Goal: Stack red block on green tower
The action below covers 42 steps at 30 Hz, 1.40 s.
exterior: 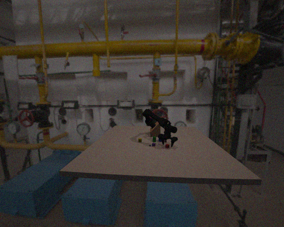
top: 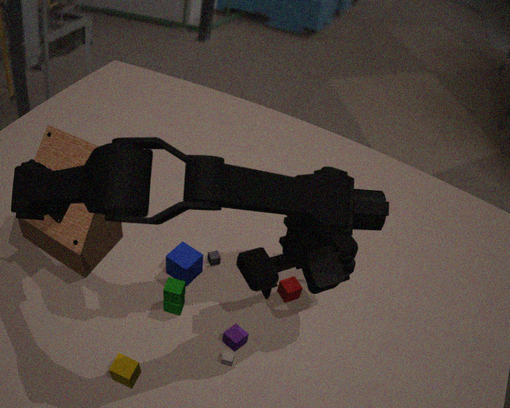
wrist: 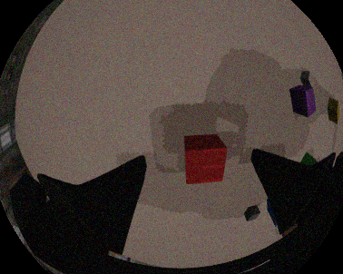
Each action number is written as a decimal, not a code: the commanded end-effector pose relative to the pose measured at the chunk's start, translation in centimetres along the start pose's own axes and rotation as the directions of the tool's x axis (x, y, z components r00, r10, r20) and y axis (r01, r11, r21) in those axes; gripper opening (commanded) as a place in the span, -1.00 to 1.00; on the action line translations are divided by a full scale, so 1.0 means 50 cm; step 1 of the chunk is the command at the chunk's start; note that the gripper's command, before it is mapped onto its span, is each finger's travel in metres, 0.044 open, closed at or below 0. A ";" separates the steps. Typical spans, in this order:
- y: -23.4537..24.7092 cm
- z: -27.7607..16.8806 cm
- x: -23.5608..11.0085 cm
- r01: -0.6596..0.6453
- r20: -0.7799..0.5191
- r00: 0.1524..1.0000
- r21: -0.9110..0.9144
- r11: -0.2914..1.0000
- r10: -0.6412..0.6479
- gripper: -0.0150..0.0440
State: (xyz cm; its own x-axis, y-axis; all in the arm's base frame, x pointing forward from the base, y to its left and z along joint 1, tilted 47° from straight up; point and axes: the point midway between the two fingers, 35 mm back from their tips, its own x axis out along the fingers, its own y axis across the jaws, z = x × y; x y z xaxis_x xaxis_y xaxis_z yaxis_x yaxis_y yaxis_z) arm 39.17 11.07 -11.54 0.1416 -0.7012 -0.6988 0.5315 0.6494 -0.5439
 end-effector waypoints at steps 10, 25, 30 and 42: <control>-0.001 -0.001 0.021 0.004 0.006 1.000 -0.005 1.000 -0.004 1.00; -0.001 0.000 0.021 0.004 -0.001 1.000 -0.001 1.000 -0.004 -0.09; -0.001 0.000 0.021 0.004 -0.001 1.000 -0.001 1.000 -0.004 -0.20; 0.000 -0.001 -0.064 0.002 0.005 1.000 -0.005 1.000 -0.002 -0.49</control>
State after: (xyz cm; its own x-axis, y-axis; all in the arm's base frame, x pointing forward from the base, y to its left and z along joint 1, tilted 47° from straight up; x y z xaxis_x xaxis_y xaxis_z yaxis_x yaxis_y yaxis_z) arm 38.66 11.71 -10.65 0.1266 -0.7153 -0.6872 0.5260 0.6358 -0.5649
